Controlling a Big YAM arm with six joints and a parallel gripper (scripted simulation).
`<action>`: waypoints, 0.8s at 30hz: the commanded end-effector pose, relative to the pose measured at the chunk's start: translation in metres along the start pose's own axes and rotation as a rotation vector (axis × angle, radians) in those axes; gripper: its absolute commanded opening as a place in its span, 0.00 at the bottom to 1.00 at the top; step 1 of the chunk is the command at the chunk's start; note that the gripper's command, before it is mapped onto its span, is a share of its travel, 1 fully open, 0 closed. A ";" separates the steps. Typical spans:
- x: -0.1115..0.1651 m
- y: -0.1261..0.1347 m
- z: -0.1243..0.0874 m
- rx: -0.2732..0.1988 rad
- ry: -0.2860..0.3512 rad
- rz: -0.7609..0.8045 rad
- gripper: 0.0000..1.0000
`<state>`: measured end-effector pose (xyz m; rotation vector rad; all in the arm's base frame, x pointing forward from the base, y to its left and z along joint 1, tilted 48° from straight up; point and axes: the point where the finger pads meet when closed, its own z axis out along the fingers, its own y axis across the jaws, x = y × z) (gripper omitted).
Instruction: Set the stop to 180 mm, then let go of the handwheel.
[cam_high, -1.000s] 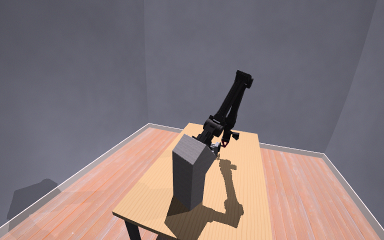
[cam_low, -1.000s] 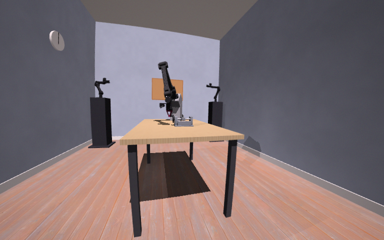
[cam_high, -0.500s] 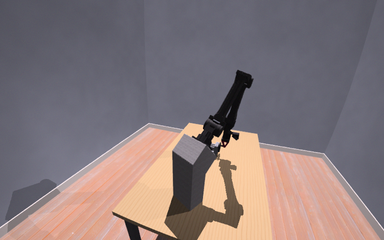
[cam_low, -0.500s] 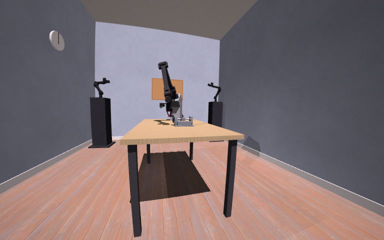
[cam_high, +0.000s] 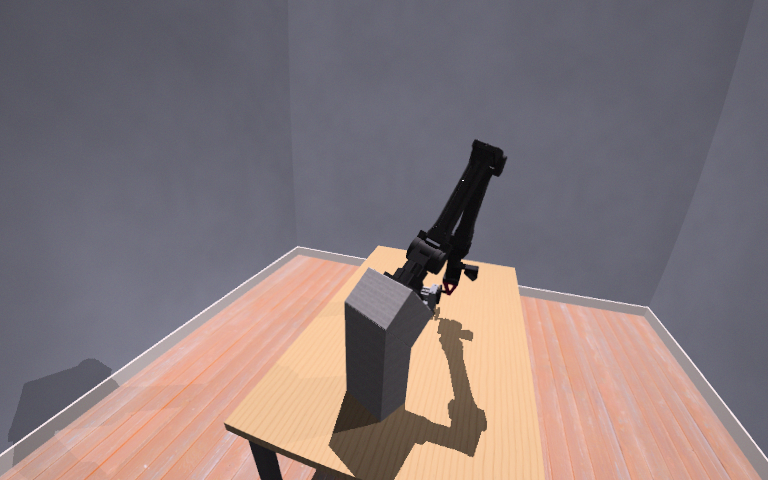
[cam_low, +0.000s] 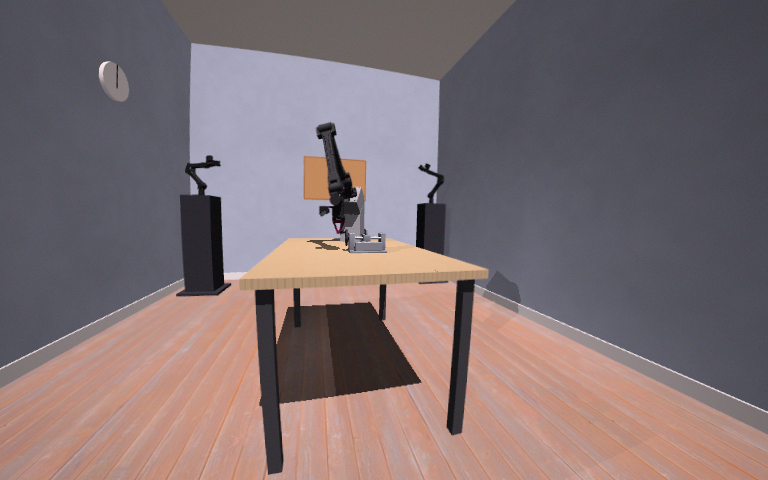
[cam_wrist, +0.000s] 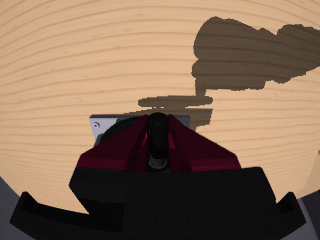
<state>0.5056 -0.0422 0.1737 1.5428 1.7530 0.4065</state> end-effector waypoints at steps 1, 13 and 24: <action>-0.007 0.009 -0.006 -0.032 -0.011 0.006 0.06; -0.003 0.038 -0.025 -0.050 -0.004 0.013 0.06; -0.003 0.050 -0.033 -0.052 -0.002 0.008 0.06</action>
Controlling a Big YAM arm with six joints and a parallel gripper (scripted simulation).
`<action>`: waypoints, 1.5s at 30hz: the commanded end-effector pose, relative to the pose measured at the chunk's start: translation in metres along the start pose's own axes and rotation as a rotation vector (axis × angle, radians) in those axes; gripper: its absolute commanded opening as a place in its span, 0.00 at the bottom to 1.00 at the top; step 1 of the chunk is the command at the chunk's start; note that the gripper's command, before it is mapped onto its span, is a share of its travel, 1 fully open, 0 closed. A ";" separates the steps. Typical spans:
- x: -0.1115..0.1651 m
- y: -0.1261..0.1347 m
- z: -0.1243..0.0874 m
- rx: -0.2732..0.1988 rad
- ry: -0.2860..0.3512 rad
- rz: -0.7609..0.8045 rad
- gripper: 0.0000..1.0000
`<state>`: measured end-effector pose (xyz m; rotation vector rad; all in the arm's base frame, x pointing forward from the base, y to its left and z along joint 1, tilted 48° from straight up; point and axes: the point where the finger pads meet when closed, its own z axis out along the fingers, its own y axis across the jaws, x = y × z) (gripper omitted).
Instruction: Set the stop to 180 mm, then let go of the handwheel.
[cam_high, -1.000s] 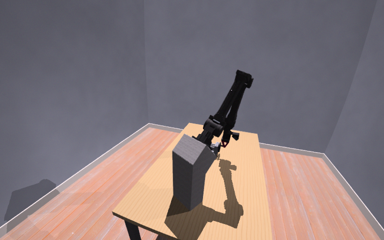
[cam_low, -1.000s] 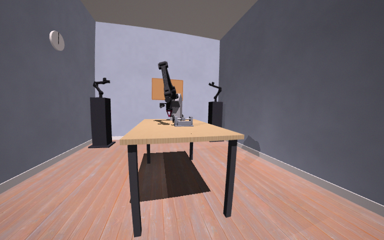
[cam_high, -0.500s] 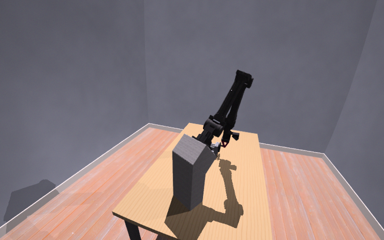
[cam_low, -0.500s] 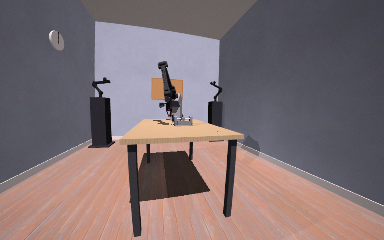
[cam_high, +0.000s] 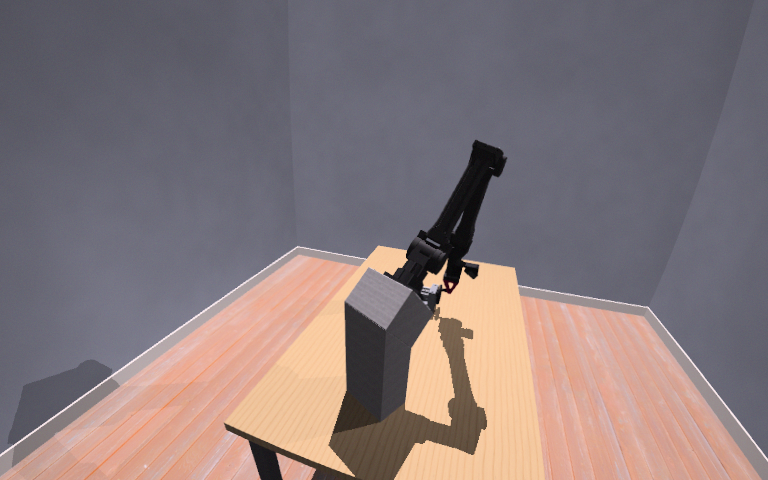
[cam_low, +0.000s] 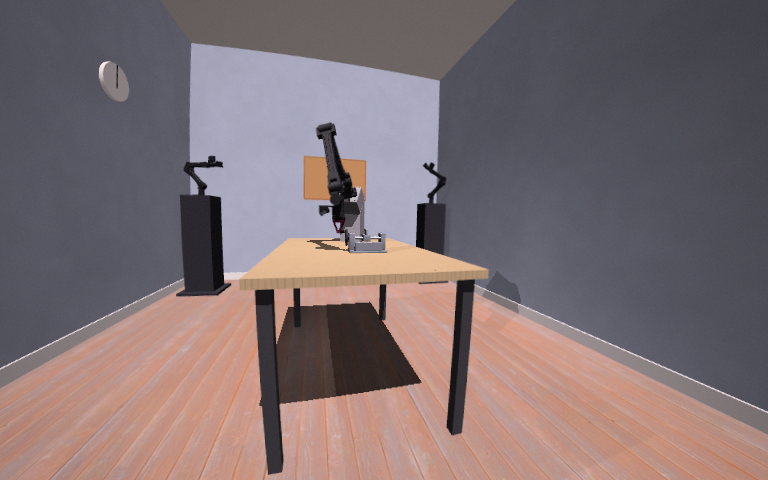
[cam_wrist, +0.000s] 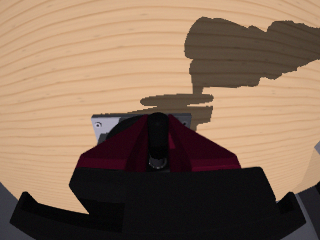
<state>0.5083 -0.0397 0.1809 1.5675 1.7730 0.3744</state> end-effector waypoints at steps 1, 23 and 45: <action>-0.003 0.042 -0.031 -0.091 -0.003 0.011 0.06; 0.003 0.055 -0.013 -0.075 0.004 0.006 0.06; 0.004 0.077 0.007 -0.079 0.004 -0.010 0.06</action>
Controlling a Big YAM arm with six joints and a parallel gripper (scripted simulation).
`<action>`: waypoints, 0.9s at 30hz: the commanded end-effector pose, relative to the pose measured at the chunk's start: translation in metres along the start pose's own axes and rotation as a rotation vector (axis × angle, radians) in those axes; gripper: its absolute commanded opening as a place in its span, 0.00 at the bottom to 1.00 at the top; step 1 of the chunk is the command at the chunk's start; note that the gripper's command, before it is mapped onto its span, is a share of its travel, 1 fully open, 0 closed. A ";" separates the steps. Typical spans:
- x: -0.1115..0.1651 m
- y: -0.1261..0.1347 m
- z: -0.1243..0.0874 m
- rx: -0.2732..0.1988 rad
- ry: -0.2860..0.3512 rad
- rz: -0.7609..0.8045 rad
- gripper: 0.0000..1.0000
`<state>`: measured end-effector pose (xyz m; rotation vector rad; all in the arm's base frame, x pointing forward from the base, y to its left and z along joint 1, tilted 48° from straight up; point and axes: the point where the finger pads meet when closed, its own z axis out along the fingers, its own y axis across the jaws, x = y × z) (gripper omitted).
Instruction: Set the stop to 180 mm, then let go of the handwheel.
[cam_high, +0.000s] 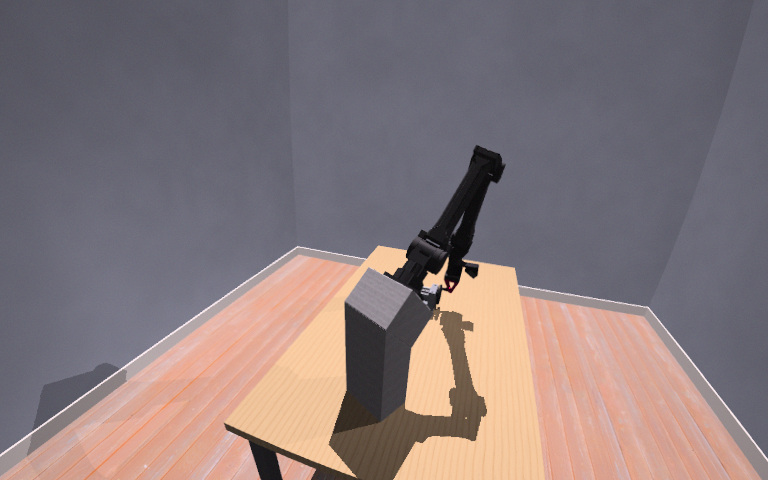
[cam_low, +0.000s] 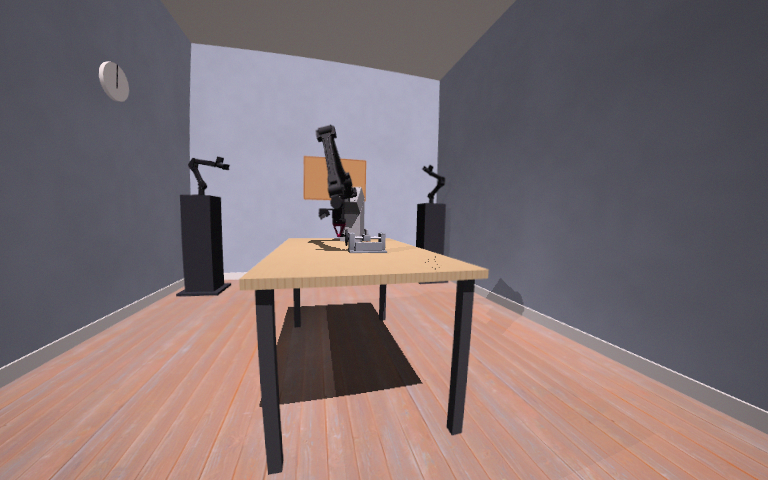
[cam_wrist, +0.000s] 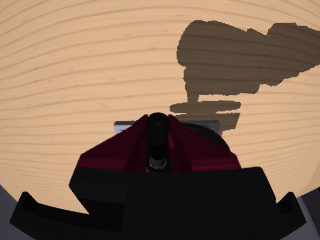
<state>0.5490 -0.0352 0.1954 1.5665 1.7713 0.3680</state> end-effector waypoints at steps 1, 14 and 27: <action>0.001 0.043 -0.016 -0.097 0.005 -0.003 0.06; -0.010 0.029 0.023 -0.068 -0.009 0.009 0.06; -0.005 0.004 0.040 -0.041 -0.003 0.002 0.06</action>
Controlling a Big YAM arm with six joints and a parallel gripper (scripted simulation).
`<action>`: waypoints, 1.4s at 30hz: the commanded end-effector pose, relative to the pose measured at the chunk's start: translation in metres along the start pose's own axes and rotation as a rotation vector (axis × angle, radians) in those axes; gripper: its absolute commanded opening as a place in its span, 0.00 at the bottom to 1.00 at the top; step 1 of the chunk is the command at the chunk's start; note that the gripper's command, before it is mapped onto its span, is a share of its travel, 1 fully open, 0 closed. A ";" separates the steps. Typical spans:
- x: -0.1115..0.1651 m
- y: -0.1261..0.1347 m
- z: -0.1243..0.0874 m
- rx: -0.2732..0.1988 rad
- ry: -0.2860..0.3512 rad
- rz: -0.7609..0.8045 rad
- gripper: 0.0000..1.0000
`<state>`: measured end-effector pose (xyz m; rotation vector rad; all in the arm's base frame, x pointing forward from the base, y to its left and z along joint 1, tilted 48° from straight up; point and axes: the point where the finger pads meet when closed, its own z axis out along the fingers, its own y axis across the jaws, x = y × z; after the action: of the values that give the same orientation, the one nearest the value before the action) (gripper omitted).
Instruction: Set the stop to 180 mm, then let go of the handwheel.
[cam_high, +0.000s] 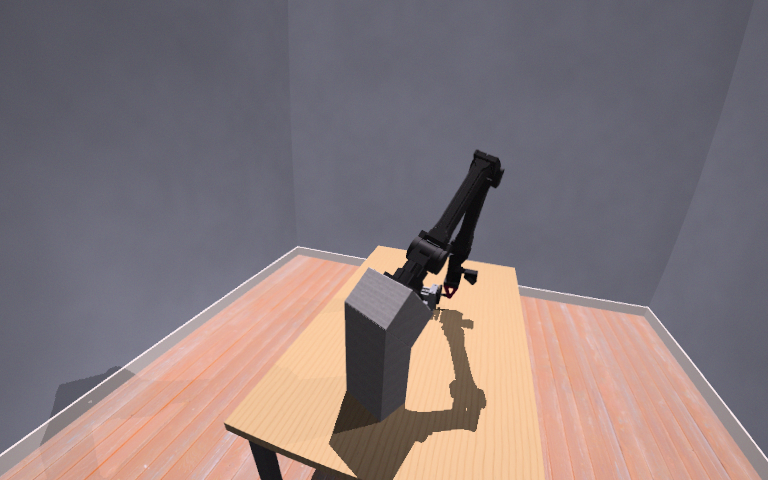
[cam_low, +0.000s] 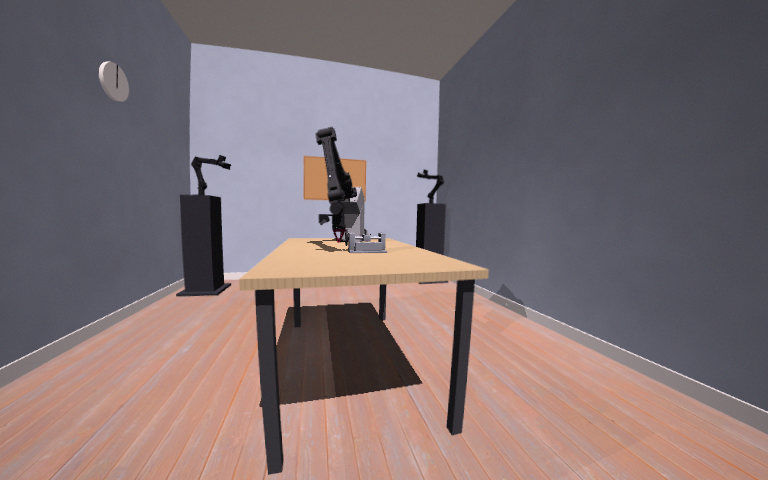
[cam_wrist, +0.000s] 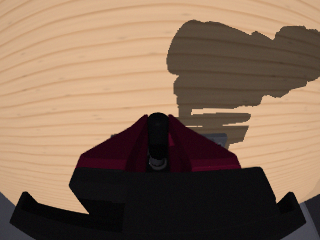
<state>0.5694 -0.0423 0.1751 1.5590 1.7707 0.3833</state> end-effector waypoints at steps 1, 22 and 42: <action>-0.005 0.001 0.012 -0.029 -0.009 0.001 0.06; -0.005 -0.024 0.027 -0.028 -0.010 0.001 0.06; -0.005 -0.044 0.034 -0.010 -0.009 0.003 0.06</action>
<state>0.5683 -0.0496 0.1537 1.5108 1.7316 0.4467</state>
